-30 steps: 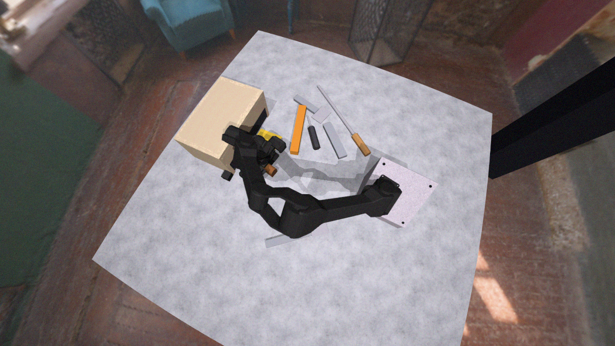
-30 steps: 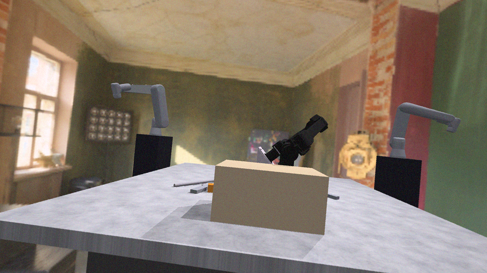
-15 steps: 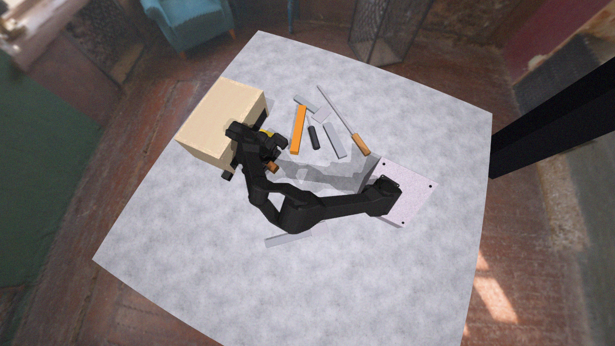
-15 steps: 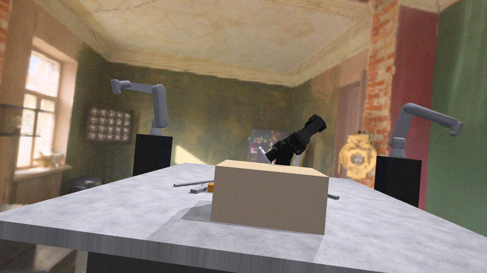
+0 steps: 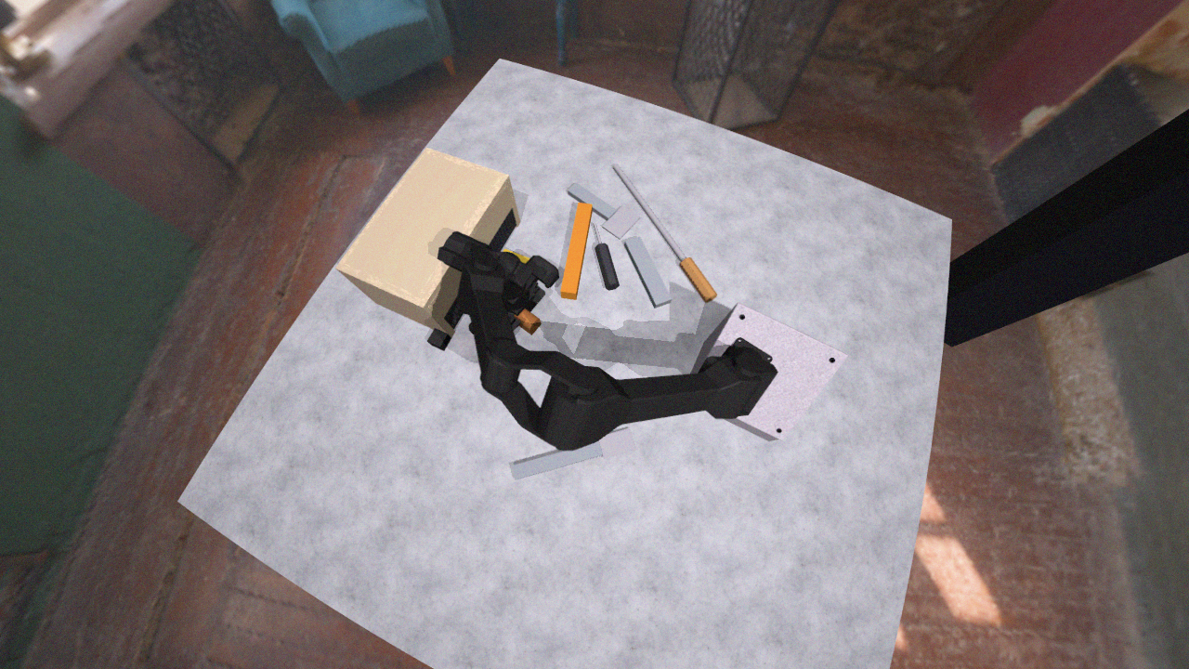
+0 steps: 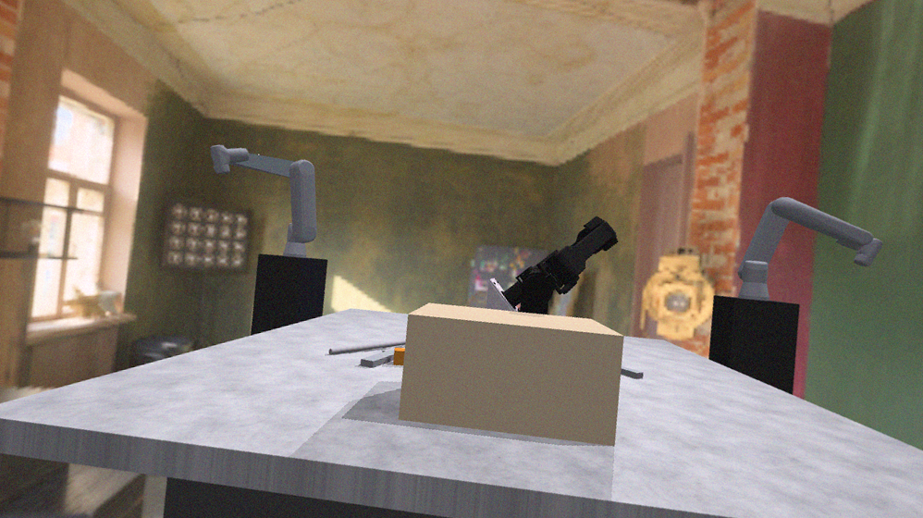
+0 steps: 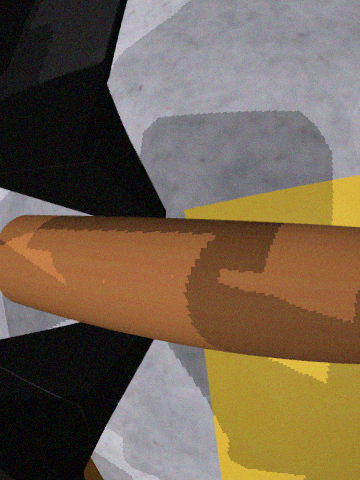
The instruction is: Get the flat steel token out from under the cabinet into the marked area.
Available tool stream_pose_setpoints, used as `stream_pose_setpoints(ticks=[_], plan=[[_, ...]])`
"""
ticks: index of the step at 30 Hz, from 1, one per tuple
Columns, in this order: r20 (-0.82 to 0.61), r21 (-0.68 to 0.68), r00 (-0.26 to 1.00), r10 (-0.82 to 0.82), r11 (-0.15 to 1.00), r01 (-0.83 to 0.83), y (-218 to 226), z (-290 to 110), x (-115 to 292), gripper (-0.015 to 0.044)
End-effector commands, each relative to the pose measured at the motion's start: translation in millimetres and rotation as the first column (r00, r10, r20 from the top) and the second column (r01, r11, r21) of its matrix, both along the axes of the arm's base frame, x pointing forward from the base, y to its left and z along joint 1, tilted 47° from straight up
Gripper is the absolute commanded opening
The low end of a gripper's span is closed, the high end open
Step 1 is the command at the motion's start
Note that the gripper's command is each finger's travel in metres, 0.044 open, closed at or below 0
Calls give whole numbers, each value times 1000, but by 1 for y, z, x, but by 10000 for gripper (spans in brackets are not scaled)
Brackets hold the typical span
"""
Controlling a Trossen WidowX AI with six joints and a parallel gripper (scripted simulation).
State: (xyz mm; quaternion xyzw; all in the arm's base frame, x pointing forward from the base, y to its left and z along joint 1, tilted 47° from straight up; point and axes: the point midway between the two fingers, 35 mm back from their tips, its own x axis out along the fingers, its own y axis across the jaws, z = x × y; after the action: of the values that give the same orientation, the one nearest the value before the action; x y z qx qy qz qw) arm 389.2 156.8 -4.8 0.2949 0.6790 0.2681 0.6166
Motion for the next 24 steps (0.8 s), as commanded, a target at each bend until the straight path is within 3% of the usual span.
stream_pose_setpoints(ticks=[1, 24], plan=[[-5, -4, 1000, -2, 1000, 2, -2, -3, -2, 0], [-7, -4, 1000, -2, 1000, 2, 0, 0, -23, 0]])
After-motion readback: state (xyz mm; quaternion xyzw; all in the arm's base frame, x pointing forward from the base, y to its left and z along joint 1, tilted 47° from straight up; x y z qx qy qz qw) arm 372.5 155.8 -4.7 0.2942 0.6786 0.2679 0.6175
